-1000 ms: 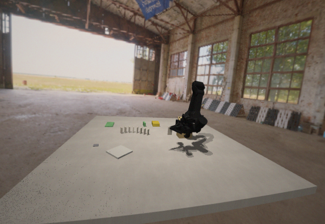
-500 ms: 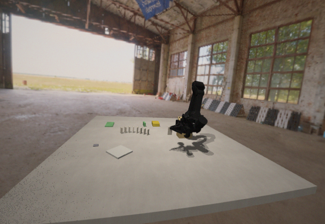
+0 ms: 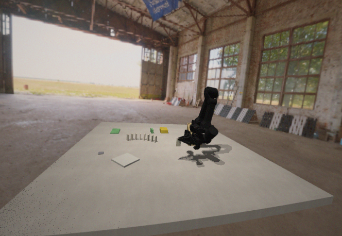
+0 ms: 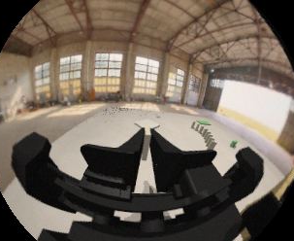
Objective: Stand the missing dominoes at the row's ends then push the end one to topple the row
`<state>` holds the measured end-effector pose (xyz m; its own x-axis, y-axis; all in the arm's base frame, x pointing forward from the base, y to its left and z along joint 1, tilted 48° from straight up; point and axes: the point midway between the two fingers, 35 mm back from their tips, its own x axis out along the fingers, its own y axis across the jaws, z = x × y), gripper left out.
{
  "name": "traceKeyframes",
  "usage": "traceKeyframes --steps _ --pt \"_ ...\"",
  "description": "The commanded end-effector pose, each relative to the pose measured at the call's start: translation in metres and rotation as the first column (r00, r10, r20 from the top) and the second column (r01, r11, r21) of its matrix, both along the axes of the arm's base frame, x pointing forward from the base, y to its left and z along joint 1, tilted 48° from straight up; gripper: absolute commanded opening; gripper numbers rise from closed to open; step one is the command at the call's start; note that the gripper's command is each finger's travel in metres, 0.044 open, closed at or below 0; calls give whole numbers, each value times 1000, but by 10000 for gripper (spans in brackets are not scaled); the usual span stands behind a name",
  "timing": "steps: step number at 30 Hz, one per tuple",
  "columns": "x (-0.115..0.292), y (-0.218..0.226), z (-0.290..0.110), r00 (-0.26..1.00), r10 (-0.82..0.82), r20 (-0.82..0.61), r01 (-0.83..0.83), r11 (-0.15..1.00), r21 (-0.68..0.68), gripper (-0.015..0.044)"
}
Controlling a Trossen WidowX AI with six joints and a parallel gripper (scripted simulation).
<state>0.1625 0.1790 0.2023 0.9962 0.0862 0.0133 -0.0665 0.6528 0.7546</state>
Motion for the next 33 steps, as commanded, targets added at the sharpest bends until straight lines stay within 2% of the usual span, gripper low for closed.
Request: traceKeyframes --steps 1,33 --pt "0 8 -5 1000 -2 -1 2 1000 -5 20" --pt "0 50 -48 1000 -3 -1 3 1000 -10 20"
